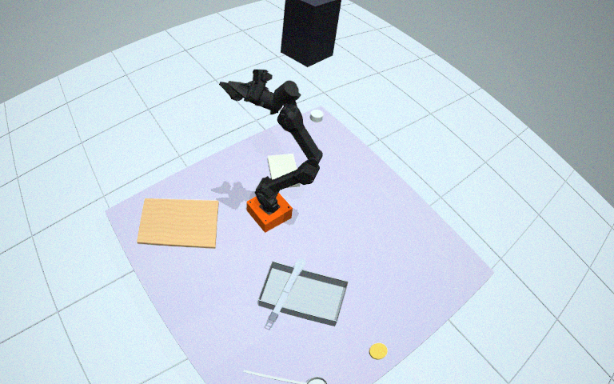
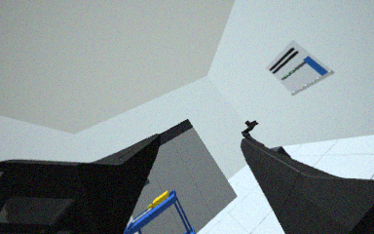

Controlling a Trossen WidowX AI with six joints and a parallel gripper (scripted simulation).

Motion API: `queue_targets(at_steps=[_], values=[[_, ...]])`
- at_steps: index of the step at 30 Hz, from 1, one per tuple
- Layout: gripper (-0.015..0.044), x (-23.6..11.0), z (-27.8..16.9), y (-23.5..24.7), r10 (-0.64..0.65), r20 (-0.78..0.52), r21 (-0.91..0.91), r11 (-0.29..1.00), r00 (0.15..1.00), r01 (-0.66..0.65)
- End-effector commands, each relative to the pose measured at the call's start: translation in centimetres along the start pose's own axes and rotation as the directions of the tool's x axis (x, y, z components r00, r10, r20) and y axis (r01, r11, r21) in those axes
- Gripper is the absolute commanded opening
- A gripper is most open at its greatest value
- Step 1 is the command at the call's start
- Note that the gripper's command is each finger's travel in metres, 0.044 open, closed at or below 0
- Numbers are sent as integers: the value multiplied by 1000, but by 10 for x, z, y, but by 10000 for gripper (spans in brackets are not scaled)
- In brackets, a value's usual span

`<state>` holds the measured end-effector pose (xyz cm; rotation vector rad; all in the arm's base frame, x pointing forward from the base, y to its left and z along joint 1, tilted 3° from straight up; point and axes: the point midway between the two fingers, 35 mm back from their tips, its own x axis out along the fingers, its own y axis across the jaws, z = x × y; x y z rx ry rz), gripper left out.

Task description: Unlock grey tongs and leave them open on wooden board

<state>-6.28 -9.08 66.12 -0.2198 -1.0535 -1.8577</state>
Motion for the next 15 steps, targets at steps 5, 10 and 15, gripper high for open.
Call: queue_targets(at_steps=[5, 10, 15], values=[[269, 10, -10, -13, -7, -56, 24, 1000, 998, 8], [260, 34, -40, -37, 5, -194, 86, 996, 981, 12], [260, 56, -82, -52, 37, -336, 138, 990, 941, 10]])
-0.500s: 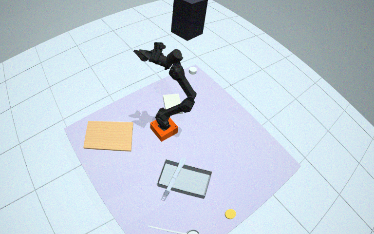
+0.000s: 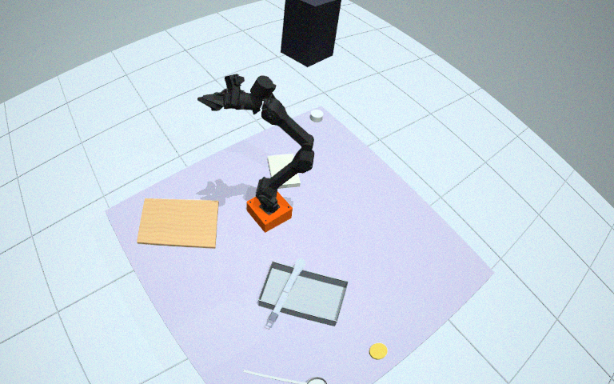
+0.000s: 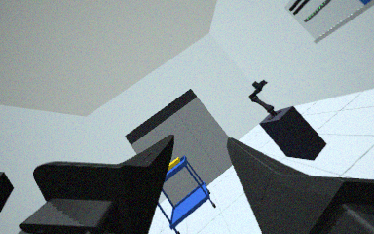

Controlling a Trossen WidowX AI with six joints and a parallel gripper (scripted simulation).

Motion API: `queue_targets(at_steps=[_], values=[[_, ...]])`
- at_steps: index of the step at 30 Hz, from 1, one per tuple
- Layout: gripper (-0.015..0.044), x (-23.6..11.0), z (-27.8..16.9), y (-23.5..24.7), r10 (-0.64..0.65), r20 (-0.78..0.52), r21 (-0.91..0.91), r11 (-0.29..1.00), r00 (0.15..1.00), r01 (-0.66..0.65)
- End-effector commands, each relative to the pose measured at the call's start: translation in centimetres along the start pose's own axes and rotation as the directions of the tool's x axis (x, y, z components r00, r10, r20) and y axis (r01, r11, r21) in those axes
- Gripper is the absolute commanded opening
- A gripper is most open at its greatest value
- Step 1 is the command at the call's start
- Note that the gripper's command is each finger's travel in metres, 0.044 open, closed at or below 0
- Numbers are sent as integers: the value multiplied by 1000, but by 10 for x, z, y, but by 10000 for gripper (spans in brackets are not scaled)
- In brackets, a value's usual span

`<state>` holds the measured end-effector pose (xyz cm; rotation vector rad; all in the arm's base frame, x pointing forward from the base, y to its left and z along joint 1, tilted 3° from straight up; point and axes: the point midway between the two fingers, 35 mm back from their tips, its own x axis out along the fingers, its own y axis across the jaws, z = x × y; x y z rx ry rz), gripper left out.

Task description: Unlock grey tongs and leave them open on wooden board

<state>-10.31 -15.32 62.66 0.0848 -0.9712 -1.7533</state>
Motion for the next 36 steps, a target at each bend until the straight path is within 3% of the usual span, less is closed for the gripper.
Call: queue_targets(at_steps=[1, 14, 23, 27, 36], values=[[260, 23, -27, -16, 4, -107, 24, 1000, 994, -1], [260, 74, -145, -46, 29, -462, 78, 997, 886, 8], [260, 78, -277, -41, 91, -755, 86, 996, 649, -40], [260, 71, -311, -37, 99, -813, 97, 995, 573, -33], [260, 22, -425, -20, 111, -958, 87, 991, 263, -100]])
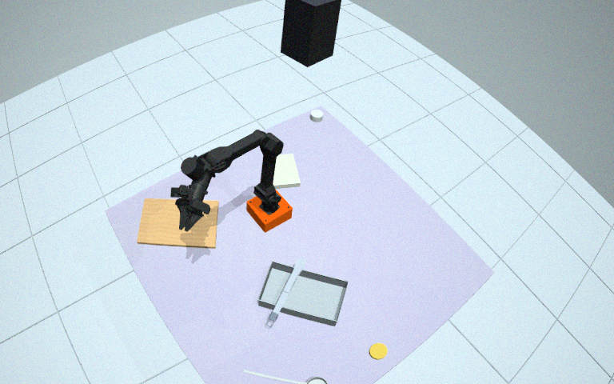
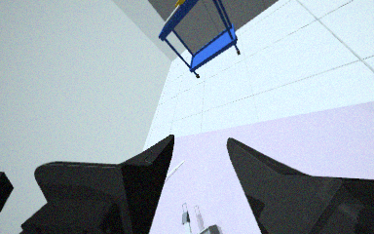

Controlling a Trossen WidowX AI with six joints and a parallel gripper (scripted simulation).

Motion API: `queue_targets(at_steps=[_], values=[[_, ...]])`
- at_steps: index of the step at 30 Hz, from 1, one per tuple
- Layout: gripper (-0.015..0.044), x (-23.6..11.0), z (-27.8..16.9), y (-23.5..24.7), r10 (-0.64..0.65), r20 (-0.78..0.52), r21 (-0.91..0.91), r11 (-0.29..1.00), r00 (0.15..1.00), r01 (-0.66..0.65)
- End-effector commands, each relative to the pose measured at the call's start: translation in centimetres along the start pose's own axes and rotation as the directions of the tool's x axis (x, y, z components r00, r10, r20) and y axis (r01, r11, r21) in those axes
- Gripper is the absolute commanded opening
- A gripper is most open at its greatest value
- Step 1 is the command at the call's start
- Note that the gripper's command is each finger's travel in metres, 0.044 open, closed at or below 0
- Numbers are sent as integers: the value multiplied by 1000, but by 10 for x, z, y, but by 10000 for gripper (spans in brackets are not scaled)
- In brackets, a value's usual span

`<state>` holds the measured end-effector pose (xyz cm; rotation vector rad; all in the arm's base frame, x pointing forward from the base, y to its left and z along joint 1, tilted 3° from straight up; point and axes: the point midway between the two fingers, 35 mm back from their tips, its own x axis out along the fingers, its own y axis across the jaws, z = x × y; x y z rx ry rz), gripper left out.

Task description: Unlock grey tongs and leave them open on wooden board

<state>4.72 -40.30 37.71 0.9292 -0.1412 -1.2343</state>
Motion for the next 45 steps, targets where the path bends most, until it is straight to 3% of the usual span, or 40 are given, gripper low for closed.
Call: queue_targets(at_steps=[1, 10, 21, 45], values=[[260, 42, -54, 1, -3, -189, -38, 999, 982, -5], [260, 101, -195, 6, -60, -566, -162, 986, 822, -39], [260, 101, -378, -4, -215, -872, -319, 932, 440, -175], [260, 106, -406, 1, -226, -882, -325, 927, 414, -186]])
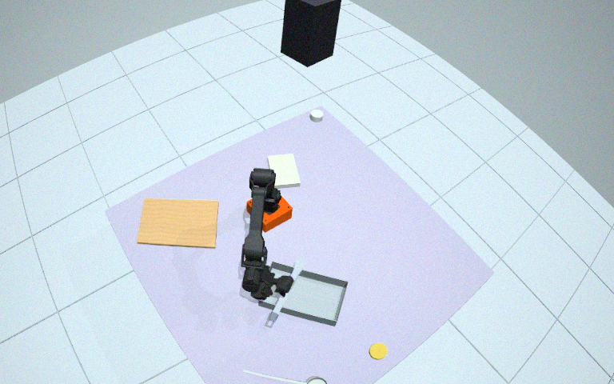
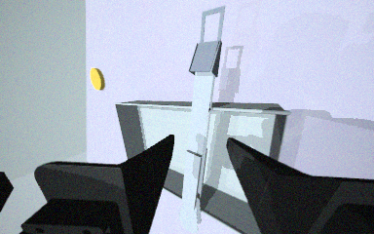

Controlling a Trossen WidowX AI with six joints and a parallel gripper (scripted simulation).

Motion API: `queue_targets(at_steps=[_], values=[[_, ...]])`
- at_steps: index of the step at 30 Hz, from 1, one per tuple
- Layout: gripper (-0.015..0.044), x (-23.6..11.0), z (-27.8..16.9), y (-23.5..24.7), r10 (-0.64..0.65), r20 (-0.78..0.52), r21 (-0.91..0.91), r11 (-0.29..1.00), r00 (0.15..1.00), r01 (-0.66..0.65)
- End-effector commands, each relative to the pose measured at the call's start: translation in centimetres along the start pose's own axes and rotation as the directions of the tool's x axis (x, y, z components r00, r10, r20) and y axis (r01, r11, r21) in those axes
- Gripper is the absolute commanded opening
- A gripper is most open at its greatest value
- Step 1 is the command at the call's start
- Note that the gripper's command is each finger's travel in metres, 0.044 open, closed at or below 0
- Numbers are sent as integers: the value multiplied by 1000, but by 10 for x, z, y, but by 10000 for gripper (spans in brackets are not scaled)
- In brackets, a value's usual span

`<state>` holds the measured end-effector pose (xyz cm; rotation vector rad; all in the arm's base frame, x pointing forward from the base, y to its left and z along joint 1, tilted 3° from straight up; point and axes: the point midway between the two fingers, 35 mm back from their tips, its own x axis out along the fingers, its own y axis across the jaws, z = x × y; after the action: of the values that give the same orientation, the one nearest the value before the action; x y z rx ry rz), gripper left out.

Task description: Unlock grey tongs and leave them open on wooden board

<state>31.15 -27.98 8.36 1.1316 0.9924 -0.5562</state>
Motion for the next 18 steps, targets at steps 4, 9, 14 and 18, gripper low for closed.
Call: queue_targets(at_steps=[4, 9, 14, 18], values=[[260, 13, 0, -1, -1, -4, 7, 1000, 1000, 1], [260, 21, 0, -1, -1, -4, 7, 1000, 1000, 1], [260, 29, 1, -1, 0, -4, 7, 1000, 1000, 1], [260, 36, 1, 0, 0, -4, 7, 1000, 1000, 0]])
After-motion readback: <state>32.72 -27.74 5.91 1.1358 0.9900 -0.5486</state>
